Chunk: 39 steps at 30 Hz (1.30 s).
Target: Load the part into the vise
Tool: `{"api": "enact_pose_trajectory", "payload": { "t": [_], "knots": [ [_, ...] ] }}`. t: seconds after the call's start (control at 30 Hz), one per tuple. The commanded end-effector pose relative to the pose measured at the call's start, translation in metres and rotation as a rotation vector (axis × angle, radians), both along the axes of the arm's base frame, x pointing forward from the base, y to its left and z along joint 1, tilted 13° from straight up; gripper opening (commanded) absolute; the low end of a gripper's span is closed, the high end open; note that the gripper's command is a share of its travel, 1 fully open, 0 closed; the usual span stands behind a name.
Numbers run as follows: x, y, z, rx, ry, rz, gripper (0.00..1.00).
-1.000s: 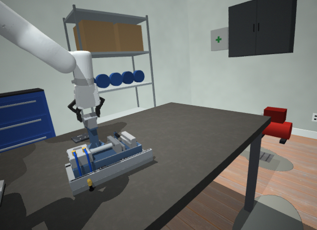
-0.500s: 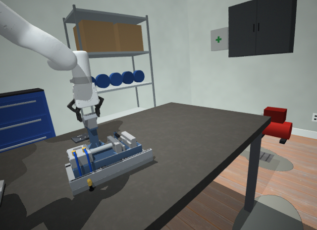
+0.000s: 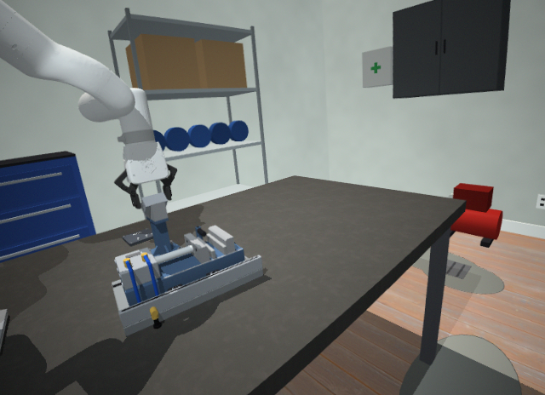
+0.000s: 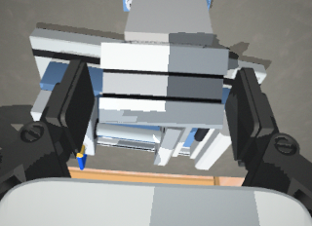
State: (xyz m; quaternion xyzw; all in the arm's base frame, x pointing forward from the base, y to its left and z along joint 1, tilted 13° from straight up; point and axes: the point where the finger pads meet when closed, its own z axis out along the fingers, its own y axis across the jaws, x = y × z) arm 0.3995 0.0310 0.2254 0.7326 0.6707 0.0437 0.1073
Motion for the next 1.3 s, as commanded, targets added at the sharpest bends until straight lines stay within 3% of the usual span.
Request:
{"api": "enact_pose_trajectory", "payload": {
  "t": [0.0, 1.27],
  "knots": [
    [0.0006, 0.0010, 0.0012, -0.059, 0.004, -0.015, 0.89],
    [0.0013, 0.0050, -0.0002, -0.425, 0.033, -0.097, 0.89]
  ]
}}
